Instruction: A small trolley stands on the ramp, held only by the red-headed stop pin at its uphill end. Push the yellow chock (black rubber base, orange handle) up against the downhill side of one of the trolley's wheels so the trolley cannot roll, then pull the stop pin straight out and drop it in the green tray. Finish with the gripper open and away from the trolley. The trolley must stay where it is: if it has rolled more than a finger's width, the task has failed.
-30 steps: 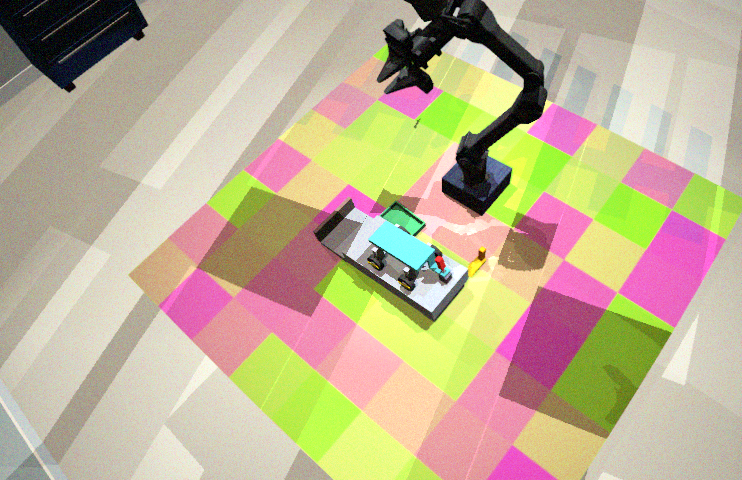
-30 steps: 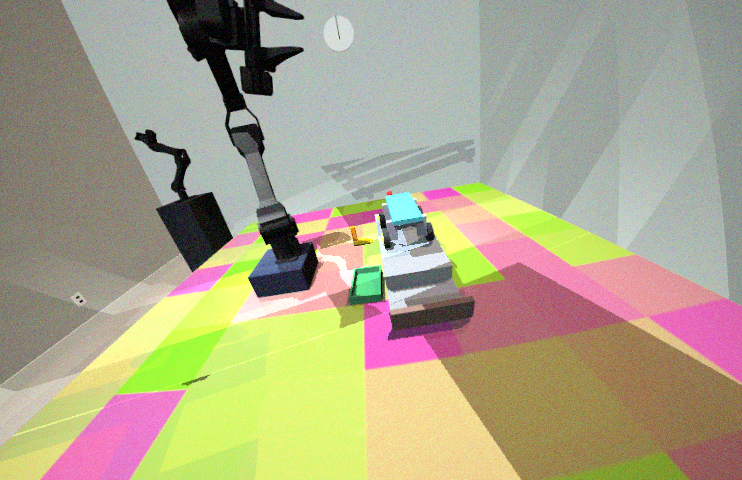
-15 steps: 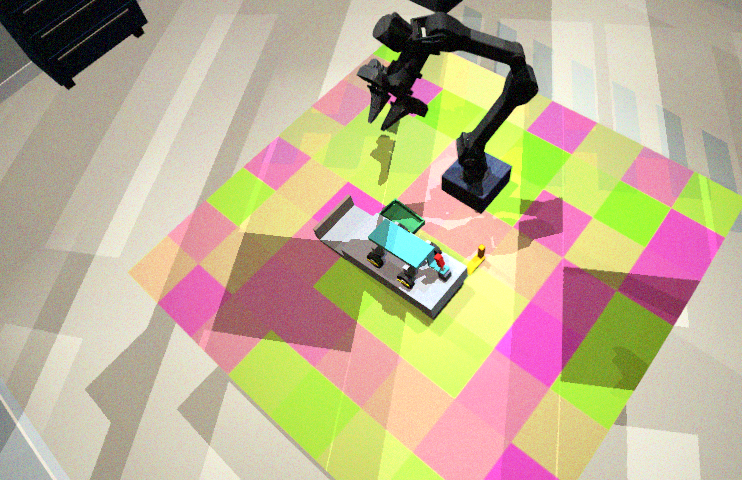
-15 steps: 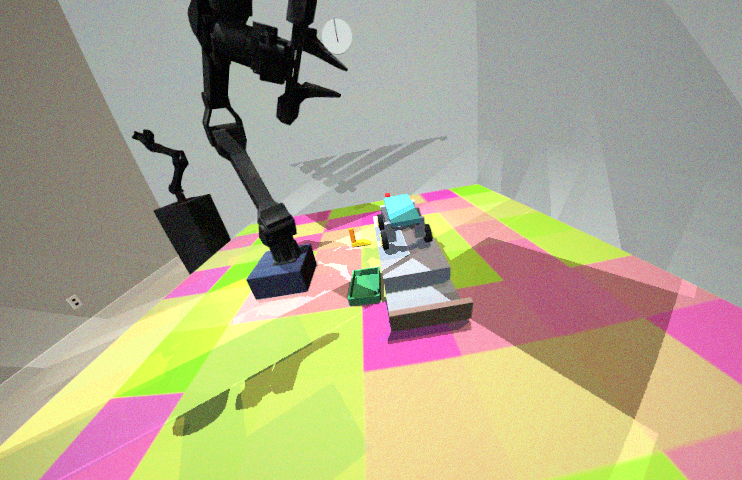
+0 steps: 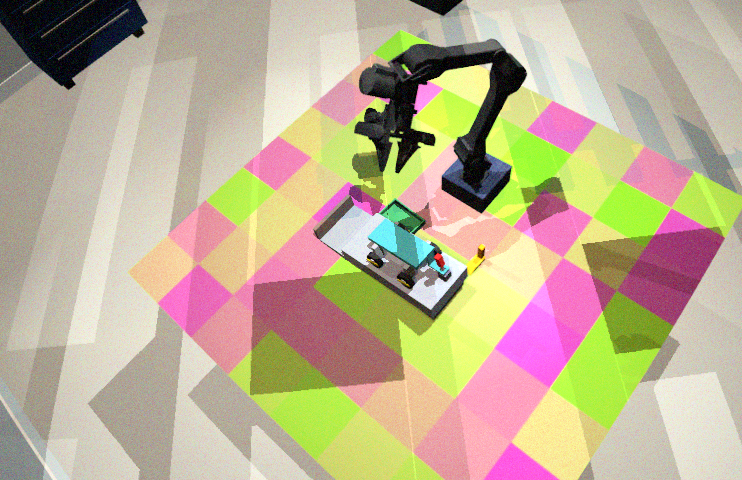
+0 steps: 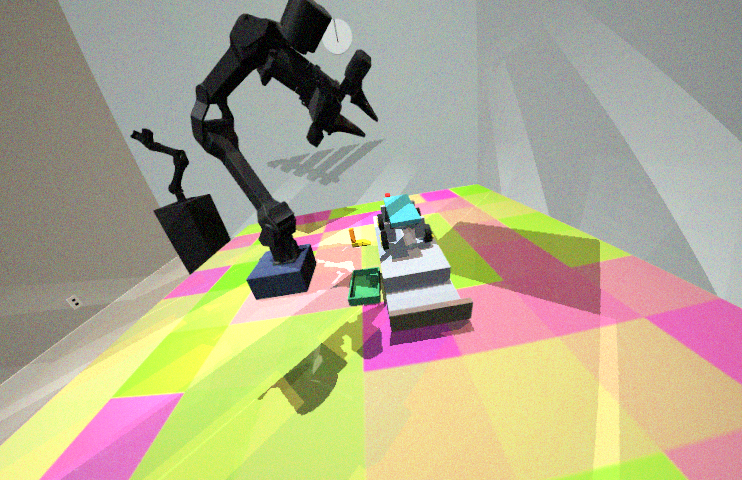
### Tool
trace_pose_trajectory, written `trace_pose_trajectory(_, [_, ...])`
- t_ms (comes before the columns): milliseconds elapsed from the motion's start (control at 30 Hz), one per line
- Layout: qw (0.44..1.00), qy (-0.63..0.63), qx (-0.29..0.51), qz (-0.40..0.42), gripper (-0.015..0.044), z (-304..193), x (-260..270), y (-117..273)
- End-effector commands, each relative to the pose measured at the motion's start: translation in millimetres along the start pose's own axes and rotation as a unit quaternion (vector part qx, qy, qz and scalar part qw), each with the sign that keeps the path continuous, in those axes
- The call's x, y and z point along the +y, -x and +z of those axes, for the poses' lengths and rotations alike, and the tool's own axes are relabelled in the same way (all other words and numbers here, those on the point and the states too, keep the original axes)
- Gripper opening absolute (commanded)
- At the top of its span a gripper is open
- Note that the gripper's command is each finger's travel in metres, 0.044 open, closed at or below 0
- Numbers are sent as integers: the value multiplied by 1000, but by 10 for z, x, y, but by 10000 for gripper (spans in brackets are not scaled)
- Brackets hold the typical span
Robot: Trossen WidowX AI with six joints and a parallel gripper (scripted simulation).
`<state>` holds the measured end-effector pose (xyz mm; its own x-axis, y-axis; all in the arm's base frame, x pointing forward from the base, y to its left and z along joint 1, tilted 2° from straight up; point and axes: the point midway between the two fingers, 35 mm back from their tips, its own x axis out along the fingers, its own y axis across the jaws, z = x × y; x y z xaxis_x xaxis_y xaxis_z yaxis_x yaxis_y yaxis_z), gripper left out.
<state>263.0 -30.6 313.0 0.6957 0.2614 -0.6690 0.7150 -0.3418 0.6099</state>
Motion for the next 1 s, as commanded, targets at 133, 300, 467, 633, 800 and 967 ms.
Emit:
trace_pose_trajectory(133, [996,-18,1,-88,190,-160,-314,-451])
trace_pose_trajectory(300, [990,-22,-7,-141,190,-277,-549,-688])
trace_pose_trajectory(467, [981,-21,-22,-189,190,-393,-814,-892])
trace_pose_trajectory(633, [971,-13,-43,-233,190,-501,-1103,-1060])
trace_pose_trajectory(800, [960,0,-69,-272,190,-593,-1410,-1192])
trace_pose_trajectory(967, [948,19,-99,-303,190,-664,-1726,-1286])
